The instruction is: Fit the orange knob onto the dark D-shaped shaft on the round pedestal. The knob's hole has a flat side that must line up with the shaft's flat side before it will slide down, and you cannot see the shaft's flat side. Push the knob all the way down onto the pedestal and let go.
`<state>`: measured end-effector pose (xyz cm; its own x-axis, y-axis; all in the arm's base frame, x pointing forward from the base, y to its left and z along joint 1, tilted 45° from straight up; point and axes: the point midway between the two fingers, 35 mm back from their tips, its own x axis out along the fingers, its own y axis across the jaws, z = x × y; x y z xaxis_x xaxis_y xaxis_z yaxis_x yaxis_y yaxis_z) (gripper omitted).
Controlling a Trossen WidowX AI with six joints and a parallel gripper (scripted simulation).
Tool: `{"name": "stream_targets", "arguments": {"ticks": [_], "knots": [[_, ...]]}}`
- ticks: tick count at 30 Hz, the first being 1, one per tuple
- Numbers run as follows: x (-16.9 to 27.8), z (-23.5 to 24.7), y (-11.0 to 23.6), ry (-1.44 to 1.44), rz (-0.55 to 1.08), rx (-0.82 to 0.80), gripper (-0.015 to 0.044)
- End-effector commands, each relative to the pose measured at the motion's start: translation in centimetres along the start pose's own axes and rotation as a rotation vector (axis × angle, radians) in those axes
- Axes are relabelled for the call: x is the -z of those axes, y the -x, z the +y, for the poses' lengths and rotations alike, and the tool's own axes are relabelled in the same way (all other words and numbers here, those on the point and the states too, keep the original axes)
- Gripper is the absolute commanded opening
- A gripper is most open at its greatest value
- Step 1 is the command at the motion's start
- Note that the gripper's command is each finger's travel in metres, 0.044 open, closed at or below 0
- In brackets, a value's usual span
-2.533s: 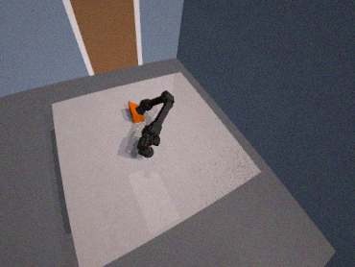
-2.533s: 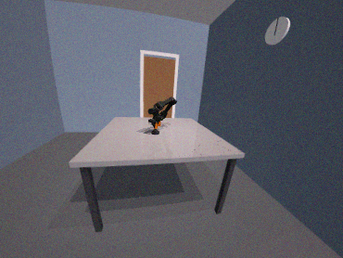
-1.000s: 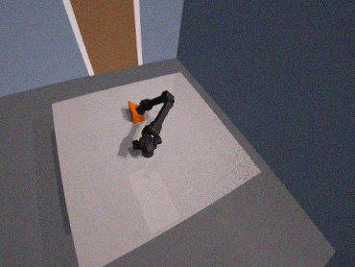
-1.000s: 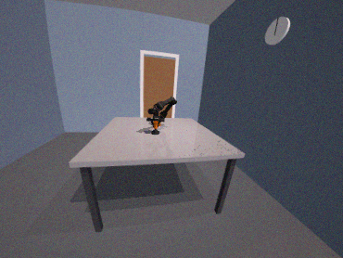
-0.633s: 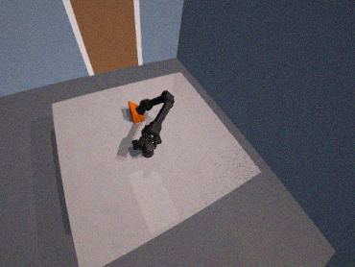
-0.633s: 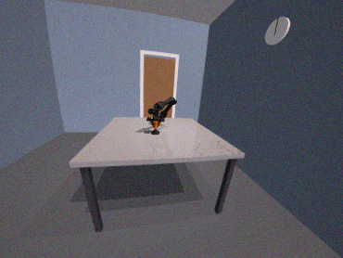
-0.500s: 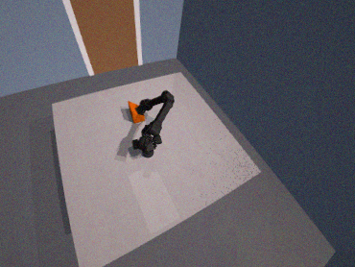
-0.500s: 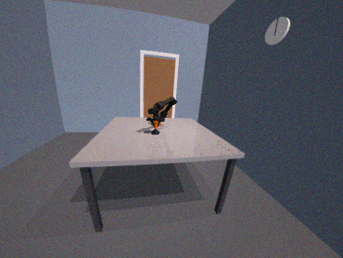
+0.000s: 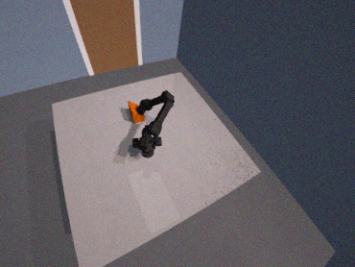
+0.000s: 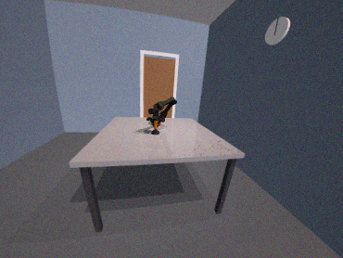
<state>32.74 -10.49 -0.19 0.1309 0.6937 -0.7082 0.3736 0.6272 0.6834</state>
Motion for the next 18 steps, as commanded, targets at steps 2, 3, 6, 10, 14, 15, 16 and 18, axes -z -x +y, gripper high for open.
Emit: {"name": "stream_targets", "arguments": {"ticks": [2, 3, 6, 10, 14, 15, 16, 18], "knots": [[0.07, -0.16, -0.05, -0.007, -0.001, 0.002, 0.0000], [0.07, -0.16, -0.11, -0.007, -0.001, 0.002, 0.0000], [0.04, -0.14, -0.23, -0.007, -0.001, 0.002, 0.0000], [0.02, -0.08, -0.15, -0.007, -0.001, 0.002, 0.0000], [0.01, -0.06, -0.19, -0.007, -0.001, 0.001, 0.0000], [0.01, -0.06, -0.19, -0.007, -0.001, 0.001, 0.0000], [-0.01, -0.05, -0.07, -0.007, -0.001, 0.002, 0.0000], [-0.05, 0.00, 0.12, -0.007, -0.001, 0.002, 0.0000]]}}
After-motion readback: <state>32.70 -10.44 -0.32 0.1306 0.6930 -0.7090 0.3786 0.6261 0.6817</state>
